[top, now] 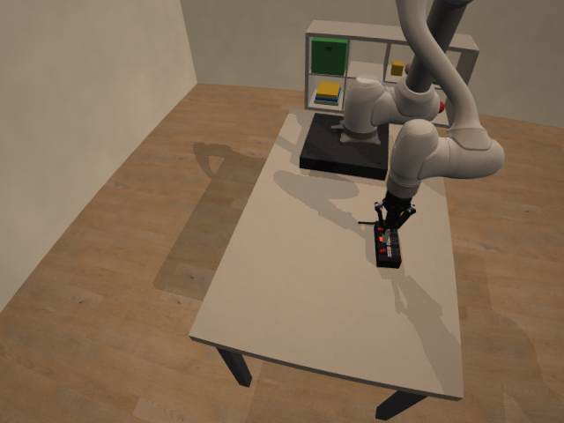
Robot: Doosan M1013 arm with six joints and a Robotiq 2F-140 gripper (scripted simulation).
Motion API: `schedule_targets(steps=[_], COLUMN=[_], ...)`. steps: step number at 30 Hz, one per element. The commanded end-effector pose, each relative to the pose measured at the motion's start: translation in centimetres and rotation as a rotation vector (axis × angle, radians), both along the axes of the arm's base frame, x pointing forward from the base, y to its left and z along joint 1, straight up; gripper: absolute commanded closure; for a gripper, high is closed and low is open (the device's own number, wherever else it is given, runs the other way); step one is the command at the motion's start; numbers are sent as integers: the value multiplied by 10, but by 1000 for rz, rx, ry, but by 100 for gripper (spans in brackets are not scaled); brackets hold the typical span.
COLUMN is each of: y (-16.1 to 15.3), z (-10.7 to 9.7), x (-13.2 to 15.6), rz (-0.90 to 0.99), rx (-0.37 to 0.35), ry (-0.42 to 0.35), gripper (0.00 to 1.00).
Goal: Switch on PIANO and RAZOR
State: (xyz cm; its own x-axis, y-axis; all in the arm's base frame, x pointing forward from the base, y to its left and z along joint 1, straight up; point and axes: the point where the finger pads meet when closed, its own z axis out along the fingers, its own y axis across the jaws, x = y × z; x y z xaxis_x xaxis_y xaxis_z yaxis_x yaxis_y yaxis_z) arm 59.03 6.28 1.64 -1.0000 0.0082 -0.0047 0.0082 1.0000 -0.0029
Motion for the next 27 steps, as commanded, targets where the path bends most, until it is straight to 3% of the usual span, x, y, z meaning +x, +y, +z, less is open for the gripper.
schedule_targets(steps=[1, 10, 27], y=[0, 0, 0], z=[0, 2, 38], x=[0, 0, 0], rz=[0, 0, 0], rx=[0, 0, 0], ry=[0, 0, 0], gripper=[100, 100, 100])
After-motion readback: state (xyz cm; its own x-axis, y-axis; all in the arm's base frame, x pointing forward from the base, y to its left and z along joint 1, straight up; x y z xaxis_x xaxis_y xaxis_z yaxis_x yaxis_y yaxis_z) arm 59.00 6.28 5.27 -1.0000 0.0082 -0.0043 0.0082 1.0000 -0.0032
